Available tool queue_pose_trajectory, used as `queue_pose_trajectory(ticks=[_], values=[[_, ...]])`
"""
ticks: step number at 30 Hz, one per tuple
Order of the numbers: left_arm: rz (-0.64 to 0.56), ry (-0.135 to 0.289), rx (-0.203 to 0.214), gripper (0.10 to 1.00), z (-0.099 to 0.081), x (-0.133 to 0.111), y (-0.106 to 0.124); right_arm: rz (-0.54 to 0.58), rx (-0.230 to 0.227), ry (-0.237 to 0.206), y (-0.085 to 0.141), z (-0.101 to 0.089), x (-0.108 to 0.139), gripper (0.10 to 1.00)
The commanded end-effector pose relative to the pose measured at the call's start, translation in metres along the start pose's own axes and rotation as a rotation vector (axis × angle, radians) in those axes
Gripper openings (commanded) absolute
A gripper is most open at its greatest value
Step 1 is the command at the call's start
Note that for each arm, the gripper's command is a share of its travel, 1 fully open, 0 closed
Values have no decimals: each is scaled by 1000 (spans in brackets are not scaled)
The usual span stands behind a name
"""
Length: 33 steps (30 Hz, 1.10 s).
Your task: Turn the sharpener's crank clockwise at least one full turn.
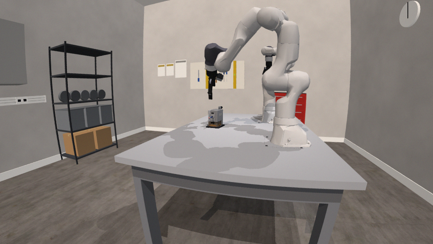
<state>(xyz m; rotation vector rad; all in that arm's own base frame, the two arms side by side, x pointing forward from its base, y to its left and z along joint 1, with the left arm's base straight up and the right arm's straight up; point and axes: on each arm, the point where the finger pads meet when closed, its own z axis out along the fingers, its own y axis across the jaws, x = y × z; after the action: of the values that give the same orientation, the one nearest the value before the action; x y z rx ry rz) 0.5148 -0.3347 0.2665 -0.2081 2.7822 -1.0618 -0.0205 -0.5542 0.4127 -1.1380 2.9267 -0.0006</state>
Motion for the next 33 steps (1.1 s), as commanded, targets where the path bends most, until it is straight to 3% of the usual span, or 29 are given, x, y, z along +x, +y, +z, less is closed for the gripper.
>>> queue_pose_trajectory(ticks=[1, 33], values=[[-96, 19, -21, 1000, 2, 3, -1, -5, -1, 1, 1, 0, 1, 1000], [-315, 17, -138, 1000, 5, -4, -12, -5, -1, 1, 1, 0, 1, 1000]])
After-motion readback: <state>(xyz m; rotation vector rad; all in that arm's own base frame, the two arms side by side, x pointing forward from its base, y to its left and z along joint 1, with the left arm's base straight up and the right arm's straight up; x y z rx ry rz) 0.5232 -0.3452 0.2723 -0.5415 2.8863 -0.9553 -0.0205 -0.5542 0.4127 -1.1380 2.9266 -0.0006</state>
